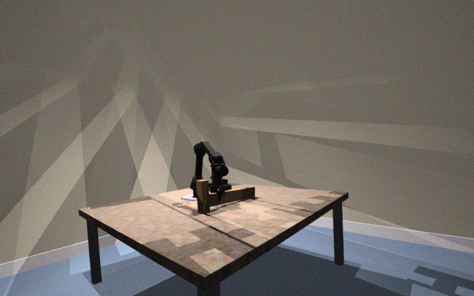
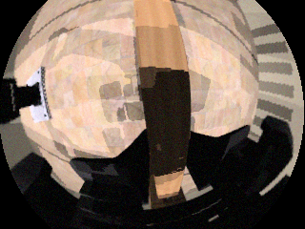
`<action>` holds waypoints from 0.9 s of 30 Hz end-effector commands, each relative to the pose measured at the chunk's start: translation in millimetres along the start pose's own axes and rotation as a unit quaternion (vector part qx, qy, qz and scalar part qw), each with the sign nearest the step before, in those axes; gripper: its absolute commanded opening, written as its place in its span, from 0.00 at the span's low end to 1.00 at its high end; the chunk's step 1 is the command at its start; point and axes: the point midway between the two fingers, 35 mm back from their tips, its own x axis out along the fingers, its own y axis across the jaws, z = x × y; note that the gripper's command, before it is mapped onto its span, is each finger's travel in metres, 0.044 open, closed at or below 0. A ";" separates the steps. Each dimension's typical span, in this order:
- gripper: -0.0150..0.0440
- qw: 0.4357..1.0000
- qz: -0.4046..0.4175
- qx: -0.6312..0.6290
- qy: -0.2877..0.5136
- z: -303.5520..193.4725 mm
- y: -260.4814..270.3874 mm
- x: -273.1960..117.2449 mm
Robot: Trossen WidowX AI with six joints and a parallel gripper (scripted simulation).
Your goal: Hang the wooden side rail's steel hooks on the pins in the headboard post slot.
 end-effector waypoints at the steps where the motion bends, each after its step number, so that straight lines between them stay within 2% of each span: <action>1: 0.25 1.000 -0.002 -0.002 0.002 -1.5 -0.1 -0.1; 27: 0.25 1.000 -0.002 -0.002 0.002 -3.7 -0.9 -2.4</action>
